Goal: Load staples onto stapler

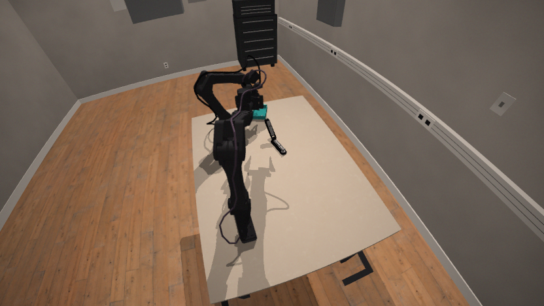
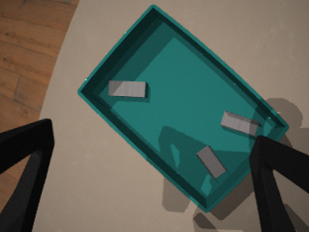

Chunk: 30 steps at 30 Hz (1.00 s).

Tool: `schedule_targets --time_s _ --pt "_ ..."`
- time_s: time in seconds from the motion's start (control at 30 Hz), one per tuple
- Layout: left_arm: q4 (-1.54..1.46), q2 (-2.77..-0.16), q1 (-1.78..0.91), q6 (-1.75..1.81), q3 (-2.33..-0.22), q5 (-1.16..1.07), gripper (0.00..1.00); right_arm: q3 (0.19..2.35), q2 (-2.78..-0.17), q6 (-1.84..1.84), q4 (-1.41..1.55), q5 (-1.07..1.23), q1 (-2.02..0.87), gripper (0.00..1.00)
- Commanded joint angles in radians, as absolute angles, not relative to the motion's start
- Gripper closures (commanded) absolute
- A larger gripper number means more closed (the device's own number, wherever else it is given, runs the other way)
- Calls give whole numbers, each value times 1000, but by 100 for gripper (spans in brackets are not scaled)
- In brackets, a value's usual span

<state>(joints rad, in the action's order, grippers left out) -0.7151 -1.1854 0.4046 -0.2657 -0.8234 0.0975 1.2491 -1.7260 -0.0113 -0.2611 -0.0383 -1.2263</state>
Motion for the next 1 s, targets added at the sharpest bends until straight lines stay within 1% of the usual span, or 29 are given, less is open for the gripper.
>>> schedule_targets --time_s 0.0,0.3,0.37,0.87,0.93,0.97 --pt "-671 -1227 375 -453 -851 185 0 1241 -1699 -21 -269 -45 -1229 0" --pt "-639 -1312 322 -776 -863 329 0 1252 -1708 -14 -269 -40 -1227 0" --pt "-639 -1312 322 -776 -863 329 0 1252 -1708 -14 -269 -40 -1227 0" --pt "-575 -1462 238 -1367 -881 583 0 1252 -1708 -14 -269 -40 -1227 0" --pt "-575 -1462 238 -1367 -881 583 0 1252 -1708 -14 -269 -40 -1227 0" --pt "-562 -1459 242 -1421 -877 601 0 1252 -1708 -14 -269 -40 -1227 0"
